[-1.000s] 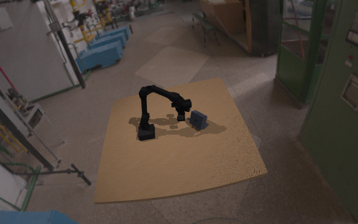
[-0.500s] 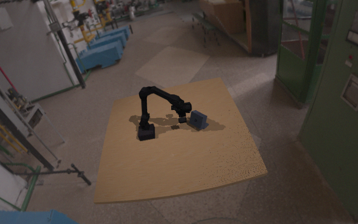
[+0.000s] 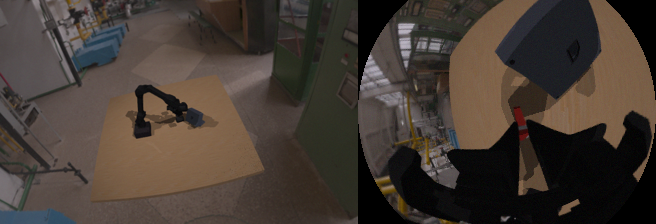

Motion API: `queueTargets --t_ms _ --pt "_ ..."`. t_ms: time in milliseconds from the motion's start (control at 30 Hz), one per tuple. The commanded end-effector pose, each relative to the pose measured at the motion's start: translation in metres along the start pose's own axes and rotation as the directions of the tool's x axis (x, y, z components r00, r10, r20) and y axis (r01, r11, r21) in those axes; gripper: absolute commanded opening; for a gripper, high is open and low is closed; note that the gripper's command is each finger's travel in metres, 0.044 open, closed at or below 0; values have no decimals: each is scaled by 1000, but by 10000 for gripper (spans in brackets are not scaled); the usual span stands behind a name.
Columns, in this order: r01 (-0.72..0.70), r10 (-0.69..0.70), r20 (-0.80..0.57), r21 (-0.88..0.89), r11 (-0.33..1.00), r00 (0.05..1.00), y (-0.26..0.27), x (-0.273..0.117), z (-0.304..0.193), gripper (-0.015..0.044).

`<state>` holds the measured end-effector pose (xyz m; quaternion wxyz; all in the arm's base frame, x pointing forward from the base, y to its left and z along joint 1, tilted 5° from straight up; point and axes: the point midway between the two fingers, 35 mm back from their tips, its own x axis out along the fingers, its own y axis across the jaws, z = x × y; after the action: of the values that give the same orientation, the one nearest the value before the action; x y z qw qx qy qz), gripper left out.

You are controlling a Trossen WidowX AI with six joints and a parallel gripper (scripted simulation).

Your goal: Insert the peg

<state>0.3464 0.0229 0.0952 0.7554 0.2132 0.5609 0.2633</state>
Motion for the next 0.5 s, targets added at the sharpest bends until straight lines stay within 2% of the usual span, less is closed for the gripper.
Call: queueTargets --t_ms 0,467 --pt "-20 20 20 -32 999 1000 -4 -2 1 0" --pt "-55 67 85 -128 990 994 -17 -11 4 0"
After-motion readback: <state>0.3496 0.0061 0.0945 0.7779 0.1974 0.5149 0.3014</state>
